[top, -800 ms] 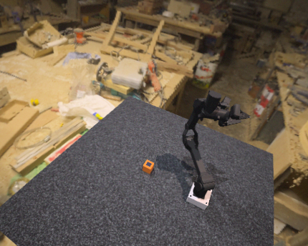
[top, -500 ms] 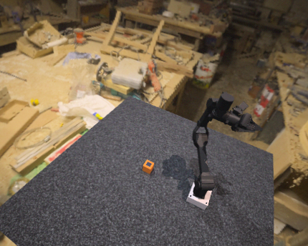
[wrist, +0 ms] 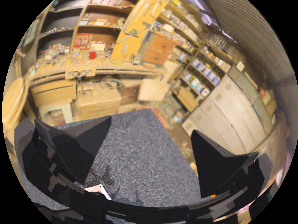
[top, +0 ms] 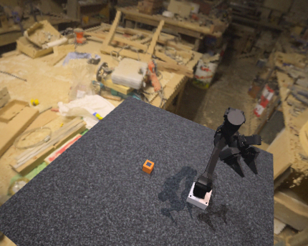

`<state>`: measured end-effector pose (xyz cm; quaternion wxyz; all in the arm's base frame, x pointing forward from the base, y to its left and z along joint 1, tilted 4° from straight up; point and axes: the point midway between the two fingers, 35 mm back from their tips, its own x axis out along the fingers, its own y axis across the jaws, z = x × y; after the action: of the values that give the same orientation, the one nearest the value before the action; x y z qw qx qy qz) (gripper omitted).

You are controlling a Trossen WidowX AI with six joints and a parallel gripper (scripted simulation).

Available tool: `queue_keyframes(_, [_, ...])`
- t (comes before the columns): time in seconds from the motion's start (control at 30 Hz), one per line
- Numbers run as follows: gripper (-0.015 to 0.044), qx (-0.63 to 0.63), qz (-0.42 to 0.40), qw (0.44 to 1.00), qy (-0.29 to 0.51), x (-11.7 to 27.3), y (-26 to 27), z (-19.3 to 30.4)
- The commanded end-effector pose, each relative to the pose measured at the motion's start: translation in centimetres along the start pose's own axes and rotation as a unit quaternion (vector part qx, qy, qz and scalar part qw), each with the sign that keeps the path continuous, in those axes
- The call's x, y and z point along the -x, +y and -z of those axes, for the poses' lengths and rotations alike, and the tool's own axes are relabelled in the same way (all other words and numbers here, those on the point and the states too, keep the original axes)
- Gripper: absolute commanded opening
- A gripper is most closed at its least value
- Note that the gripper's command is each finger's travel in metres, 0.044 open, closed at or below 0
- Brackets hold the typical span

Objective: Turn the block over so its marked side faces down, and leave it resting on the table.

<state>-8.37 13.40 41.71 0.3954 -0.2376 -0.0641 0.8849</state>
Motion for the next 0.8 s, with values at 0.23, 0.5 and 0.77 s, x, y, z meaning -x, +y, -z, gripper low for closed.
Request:
queue_keyframes(0.23, [0.0440, -0.246, 0.203, 0.930, 0.182, -1.1, -13.2, 10.8])
queue_keyframes(0.5, [0.0440, -0.446, 0.343, 0.781, 0.273, 4.6, -19.0, 22.1])
queue_keyframes(0.77, [0.0440, -0.594, 0.446, 0.582, 0.330, 13.8, -18.2, 33.2])
